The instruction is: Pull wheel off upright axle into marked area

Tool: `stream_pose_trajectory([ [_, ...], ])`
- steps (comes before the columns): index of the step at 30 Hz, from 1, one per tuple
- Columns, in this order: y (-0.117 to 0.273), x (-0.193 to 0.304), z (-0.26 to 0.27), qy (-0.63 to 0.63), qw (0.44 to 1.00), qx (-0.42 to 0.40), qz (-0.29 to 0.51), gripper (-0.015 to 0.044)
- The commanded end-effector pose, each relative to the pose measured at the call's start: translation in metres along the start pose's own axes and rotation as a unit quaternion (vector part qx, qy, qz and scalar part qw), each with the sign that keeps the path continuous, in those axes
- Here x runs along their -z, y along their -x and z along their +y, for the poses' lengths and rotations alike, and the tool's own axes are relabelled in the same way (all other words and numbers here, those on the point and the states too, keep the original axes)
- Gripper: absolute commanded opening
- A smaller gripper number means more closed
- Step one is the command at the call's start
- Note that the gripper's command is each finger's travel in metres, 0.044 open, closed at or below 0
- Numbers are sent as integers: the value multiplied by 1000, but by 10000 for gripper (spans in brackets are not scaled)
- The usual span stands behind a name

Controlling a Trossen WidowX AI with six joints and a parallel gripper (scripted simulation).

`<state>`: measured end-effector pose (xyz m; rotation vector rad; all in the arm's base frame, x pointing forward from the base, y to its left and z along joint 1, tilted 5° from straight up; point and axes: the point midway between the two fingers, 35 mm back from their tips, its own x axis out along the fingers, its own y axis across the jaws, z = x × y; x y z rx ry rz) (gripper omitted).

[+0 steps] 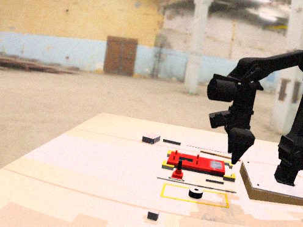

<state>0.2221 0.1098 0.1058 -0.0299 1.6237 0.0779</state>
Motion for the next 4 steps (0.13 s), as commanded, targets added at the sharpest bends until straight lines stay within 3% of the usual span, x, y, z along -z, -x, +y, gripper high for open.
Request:
stream_pose_trajectory([
  [1, 0, 1, 0, 2, 1000, -1, 1, 440],
  [4, 0, 1, 0, 2, 1000, -1, 1, 440],
])
